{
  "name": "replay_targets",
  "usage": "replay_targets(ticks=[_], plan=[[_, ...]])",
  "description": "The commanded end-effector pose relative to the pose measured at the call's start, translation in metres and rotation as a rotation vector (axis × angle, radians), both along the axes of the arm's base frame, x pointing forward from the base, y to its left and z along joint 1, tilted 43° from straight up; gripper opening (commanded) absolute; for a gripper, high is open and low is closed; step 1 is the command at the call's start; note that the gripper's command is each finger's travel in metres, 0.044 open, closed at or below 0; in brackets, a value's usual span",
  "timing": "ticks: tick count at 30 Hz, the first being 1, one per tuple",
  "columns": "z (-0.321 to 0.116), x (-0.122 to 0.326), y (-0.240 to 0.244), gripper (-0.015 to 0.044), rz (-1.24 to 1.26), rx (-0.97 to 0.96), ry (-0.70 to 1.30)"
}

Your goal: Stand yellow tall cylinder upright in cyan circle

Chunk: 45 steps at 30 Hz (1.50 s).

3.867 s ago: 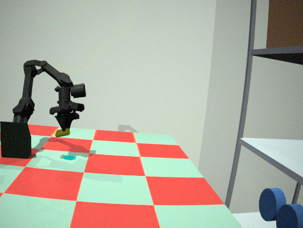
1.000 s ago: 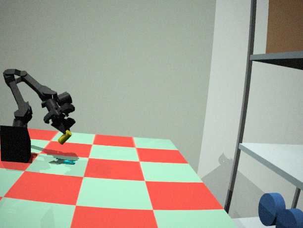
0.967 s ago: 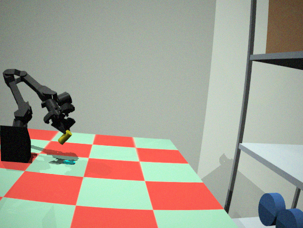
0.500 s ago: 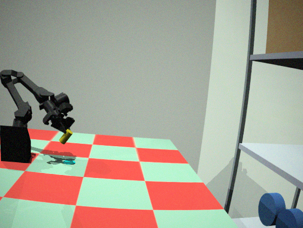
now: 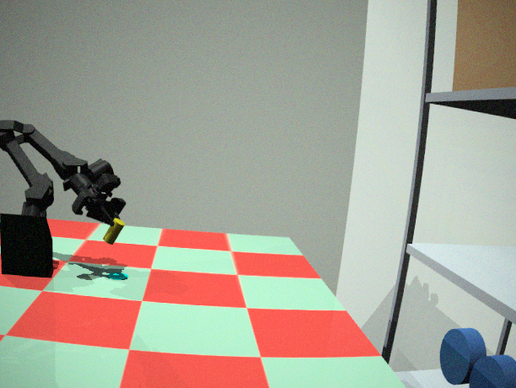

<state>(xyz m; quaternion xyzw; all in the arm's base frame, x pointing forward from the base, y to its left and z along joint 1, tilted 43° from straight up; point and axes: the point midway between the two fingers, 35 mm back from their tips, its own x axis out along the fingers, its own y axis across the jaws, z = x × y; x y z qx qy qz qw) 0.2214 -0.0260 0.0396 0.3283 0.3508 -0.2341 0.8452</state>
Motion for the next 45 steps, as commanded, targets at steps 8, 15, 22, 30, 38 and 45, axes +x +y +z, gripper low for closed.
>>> replay_targets(ticks=[8, 15, 22, 30, 38, 45], plan=[[0.0026, -0.0004, -0.0008, 0.0105, -0.044, -0.002, -0.077], [0.0042, -0.0006, -0.0007, 0.0105, -0.069, 0.003, -0.125], [0.0059, -0.0009, -0.0006, 0.0105, -0.094, 0.01, -0.174], [0.0078, -0.0014, -0.0006, 0.0105, -0.122, 0.022, -0.231], [0.0096, -0.002, -0.0005, 0.0105, -0.15, 0.037, -0.289], [0.0109, -0.0025, -0.0005, 0.0105, -0.168, 0.05, -0.328]])
